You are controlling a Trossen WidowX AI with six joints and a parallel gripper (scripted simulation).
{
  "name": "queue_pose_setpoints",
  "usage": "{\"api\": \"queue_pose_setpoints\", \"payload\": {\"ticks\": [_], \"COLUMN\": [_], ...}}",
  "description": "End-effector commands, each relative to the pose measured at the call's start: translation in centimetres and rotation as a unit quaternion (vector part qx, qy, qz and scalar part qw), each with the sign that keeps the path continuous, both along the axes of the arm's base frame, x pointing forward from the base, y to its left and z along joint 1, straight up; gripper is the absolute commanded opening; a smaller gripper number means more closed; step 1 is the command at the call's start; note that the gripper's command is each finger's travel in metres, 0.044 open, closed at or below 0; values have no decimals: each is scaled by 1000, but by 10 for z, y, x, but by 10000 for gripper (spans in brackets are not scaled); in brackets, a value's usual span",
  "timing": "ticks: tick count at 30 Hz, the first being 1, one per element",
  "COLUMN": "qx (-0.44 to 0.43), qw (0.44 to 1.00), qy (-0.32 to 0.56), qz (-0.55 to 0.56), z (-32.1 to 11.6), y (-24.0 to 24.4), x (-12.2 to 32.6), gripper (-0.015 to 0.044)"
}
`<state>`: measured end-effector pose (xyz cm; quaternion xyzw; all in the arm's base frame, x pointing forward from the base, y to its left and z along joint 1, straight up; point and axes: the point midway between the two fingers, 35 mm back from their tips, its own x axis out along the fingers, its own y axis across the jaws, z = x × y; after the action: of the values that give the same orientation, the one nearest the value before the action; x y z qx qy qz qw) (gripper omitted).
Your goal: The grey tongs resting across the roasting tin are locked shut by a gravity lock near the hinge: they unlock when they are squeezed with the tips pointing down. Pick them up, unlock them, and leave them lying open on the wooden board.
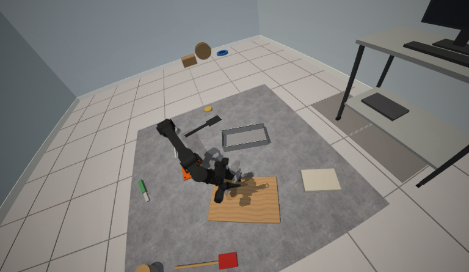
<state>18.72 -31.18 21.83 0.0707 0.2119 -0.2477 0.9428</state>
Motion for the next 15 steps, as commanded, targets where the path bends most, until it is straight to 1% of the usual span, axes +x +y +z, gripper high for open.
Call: {"api": "queue_pose_setpoints", "payload": {"ticks": [1,15], "qx": [12,77], "qw": [1000,992], "qy": [19,96], "qz": [-4,-17], "z": [1,-8], "y": [-7,-20], "x": [4,15], "gripper": [-150,-150]}}
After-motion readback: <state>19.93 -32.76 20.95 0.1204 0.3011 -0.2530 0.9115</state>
